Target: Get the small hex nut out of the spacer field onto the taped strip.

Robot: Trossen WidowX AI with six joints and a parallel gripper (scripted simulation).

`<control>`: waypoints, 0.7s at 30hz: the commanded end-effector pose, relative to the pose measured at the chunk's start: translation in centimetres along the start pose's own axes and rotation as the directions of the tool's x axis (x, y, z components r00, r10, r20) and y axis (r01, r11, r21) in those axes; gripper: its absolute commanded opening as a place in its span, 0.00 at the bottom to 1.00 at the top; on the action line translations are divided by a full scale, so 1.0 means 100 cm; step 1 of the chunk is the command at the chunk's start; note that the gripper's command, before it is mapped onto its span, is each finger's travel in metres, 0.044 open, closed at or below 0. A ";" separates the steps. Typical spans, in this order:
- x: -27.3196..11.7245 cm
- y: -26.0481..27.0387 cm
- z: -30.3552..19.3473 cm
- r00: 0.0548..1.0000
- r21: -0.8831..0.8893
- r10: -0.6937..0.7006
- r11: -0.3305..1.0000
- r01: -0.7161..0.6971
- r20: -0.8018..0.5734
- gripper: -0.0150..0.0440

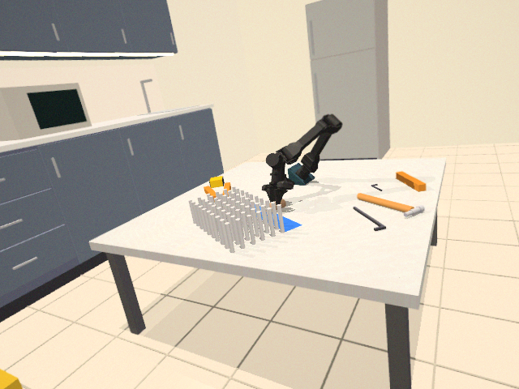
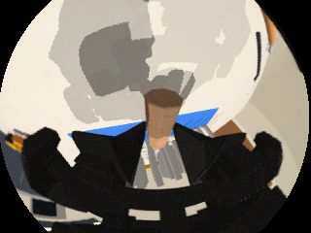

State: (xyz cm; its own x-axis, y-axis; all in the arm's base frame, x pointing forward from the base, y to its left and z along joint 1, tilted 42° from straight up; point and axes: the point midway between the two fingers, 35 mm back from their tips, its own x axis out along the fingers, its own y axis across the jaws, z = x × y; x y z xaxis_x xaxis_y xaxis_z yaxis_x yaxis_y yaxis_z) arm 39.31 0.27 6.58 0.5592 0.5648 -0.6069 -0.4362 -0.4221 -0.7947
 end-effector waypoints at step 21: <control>0.003 -0.002 0.008 1.000 0.005 0.002 1.000 -0.002 -0.004 0.25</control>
State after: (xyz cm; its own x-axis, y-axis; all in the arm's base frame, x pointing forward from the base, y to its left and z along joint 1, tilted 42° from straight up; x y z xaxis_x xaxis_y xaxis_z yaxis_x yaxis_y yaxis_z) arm 39.08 1.01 6.36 0.5597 0.5618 -0.6092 -0.4399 -0.4215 -0.7929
